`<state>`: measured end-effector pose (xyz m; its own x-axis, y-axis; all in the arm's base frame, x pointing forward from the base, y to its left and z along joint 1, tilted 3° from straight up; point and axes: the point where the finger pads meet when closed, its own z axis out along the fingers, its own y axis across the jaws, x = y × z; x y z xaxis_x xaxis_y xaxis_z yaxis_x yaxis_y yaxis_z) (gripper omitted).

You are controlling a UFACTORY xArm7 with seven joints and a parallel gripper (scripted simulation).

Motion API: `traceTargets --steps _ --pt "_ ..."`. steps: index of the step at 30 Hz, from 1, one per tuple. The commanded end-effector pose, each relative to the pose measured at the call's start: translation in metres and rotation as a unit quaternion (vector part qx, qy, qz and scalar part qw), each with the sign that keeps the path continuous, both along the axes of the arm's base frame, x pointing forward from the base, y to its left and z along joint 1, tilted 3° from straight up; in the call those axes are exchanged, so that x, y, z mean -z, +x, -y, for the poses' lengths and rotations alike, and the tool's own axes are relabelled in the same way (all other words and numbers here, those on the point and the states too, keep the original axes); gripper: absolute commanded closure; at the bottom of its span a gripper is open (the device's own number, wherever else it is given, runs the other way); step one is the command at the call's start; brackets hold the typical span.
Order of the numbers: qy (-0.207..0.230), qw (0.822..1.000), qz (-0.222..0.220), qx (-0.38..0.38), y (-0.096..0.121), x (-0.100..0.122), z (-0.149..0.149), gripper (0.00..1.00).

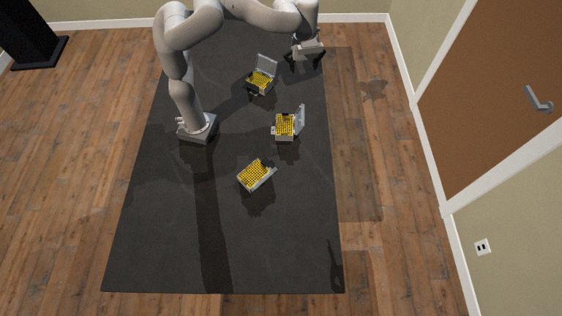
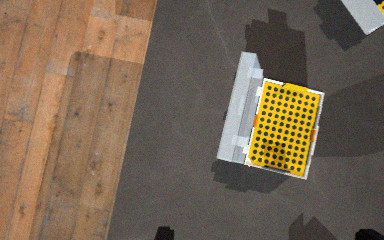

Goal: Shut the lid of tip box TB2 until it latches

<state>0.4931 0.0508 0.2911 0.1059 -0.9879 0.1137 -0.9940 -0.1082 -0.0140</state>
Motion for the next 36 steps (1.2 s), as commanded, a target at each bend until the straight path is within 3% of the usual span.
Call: traceTargets --steps 1,17,36 --pt "0.0 1.0 0.003 0.0 0.001 -0.002 0.0 0.0" --pt "0.0 1.0 0.003 0.0 0.001 -0.002 0.0 0.0" --pt "-0.013 0.999 0.014 0.027 -0.046 -0.008 0.061 0.0"
